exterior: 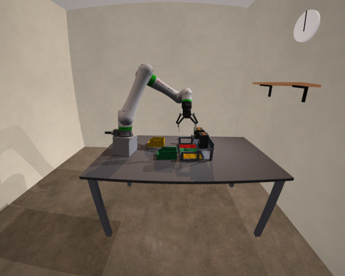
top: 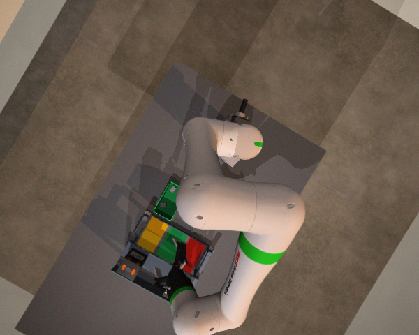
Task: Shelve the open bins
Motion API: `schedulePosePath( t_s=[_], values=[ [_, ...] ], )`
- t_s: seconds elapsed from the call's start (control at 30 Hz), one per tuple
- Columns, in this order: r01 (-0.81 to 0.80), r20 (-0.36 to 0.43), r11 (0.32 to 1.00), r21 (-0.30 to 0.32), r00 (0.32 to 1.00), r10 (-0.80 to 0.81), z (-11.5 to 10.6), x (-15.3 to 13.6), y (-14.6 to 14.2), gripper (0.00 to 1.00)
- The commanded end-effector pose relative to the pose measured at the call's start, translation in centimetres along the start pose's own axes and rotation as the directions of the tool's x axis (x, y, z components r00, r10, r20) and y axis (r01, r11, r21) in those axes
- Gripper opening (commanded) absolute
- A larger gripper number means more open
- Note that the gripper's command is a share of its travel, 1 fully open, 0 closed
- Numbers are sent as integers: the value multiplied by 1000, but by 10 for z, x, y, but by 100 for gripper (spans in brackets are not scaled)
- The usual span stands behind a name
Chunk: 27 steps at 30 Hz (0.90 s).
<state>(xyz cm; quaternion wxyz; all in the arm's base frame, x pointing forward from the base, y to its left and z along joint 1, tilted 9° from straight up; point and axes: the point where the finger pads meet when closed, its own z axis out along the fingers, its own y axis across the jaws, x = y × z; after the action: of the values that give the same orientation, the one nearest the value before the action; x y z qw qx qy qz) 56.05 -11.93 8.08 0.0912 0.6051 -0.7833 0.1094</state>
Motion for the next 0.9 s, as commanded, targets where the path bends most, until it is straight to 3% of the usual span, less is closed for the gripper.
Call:
schedulePosePath(
  t_s=[0.0, 0.23, 0.3, 0.8, 0.87],
  values=[
    [-79, 20, 997, -19, 997, 79, 8, 13, 8, 100],
    [-312, 68, 946, -86, 946, 318, 29, 47, 35, 100],
    [-312, 68, 946, -86, 946, 318, 29, 47, 35, 100],
    [-720, 95, 647, -251, 647, 757, 65, 102, 97, 100],
    [-720, 95, 647, -251, 647, 757, 65, 102, 97, 100]
  ],
)
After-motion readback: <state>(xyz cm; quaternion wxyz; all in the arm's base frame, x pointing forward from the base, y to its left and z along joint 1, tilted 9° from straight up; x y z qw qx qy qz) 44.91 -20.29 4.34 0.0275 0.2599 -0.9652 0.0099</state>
